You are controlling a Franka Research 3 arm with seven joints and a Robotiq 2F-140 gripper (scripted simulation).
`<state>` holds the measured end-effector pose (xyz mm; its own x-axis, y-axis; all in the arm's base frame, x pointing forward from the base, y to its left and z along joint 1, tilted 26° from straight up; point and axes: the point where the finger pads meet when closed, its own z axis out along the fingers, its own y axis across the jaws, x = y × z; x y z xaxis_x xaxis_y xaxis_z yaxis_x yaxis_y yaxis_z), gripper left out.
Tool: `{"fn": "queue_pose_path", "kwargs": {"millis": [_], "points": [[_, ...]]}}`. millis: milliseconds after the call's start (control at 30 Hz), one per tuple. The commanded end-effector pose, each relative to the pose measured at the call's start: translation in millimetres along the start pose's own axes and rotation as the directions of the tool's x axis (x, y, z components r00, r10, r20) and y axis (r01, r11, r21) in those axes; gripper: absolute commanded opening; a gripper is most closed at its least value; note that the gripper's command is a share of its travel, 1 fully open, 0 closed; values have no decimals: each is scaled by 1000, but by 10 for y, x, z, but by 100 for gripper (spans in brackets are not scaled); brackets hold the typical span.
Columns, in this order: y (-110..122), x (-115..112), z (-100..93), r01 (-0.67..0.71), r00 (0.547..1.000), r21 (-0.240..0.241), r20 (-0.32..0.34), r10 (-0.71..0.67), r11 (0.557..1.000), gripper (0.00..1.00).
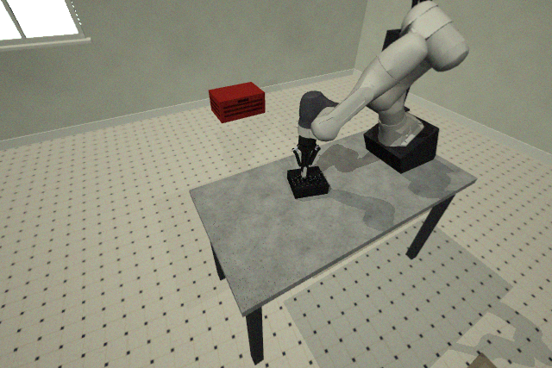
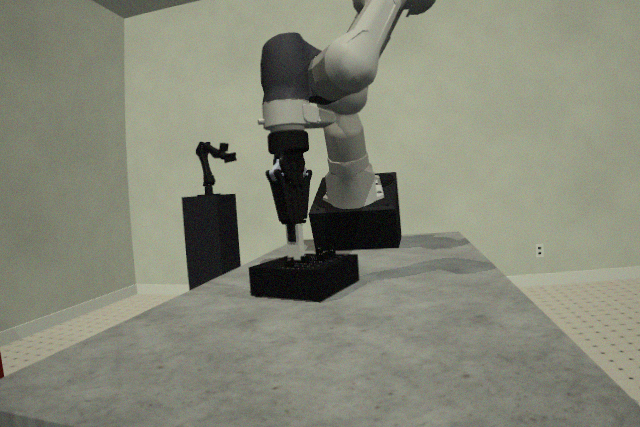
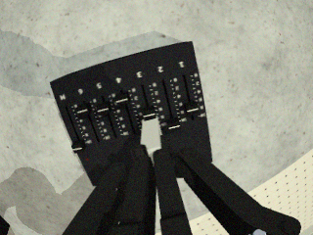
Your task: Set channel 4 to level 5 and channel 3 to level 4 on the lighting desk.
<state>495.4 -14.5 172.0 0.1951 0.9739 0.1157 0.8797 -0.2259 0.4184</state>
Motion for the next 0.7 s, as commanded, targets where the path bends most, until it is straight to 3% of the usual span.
{"fn": "queue_pose_path", "kwargs": {"millis": [0, 667], "points": [[12, 47, -5, -5, 1000, -2, -1, 5, 1000, 0], [12, 87, -5, -5, 1000, -2, -1, 5, 1000, 0]]}}
